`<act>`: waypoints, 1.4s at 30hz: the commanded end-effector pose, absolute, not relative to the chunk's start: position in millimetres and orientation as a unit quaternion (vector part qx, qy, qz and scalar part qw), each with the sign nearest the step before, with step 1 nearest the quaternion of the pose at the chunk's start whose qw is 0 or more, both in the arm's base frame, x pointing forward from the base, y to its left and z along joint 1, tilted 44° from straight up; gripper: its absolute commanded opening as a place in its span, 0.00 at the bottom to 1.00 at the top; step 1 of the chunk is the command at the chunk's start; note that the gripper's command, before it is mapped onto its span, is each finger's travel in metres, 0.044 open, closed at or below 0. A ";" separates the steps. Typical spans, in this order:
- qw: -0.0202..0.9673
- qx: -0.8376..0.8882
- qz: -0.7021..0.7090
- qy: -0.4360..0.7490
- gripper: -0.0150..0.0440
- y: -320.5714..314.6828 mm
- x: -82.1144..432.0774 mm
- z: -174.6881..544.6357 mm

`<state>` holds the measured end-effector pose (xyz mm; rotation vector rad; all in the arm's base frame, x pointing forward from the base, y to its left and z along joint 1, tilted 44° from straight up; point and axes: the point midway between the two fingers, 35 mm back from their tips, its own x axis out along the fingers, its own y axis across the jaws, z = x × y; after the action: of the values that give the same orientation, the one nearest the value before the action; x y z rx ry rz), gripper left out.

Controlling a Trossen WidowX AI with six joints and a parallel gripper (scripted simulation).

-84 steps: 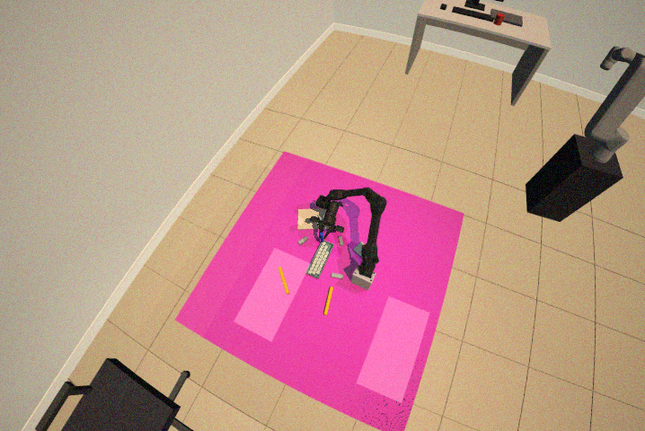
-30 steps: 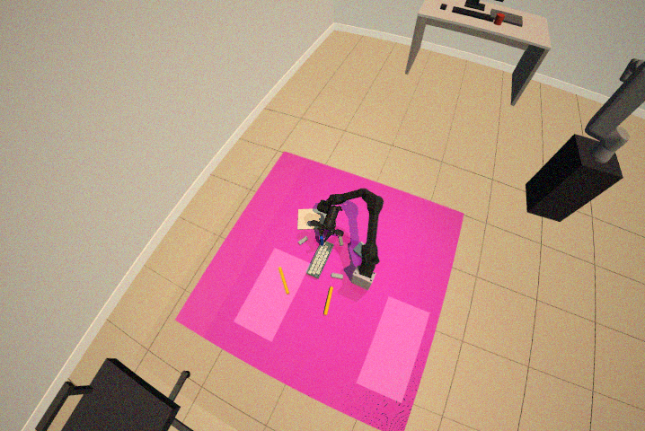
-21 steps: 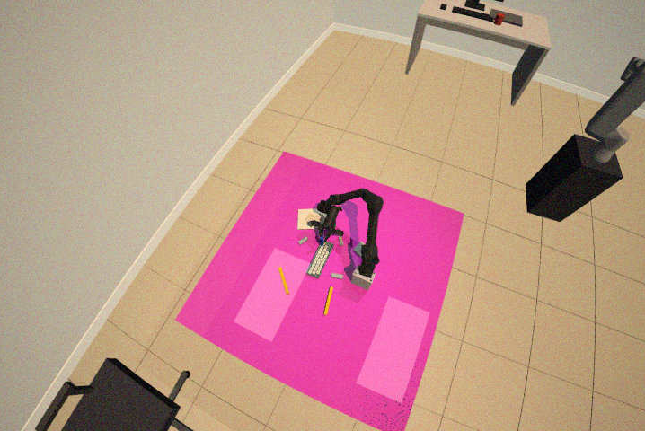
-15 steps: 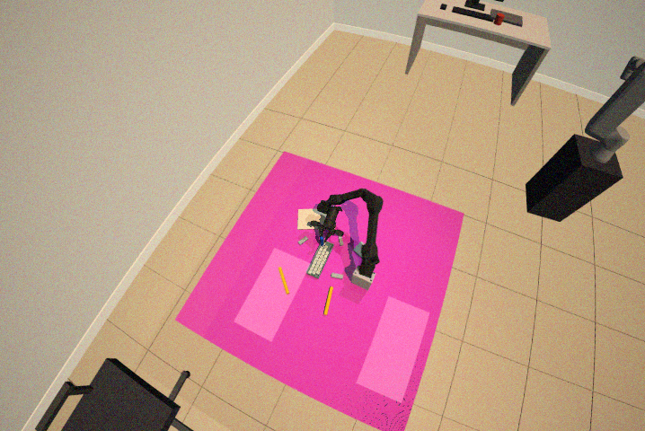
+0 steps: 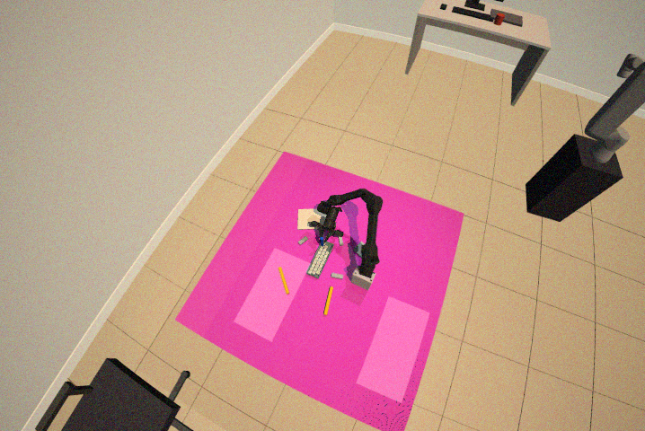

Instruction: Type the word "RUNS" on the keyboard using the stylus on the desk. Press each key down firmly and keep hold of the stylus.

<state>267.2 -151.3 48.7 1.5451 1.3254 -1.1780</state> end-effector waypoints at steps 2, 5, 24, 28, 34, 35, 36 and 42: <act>0.385 0.604 -0.464 0.521 0.39 -150.4 266.1 48.4; 0.385 0.604 -0.464 0.521 0.39 -150.4 266.1 48.4; 0.388 0.602 -0.462 0.523 0.36 -125.8 271.0 72.8; 0.388 0.602 -0.462 0.523 0.25 -120.3 270.6 68.1; 0.387 0.602 -0.463 0.523 0.25 -101.4 267.8 52.1; 0.387 0.603 -0.463 0.523 0.25 -98.1 267.0 49.3; 0.386 0.603 -0.463 0.523 0.25 -94.8 266.2 46.6; 0.385 0.604 -0.463 0.523 0.25 -75.0 259.8 30.4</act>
<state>265.8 -86.2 40.3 1.5288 1.3256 -1.1736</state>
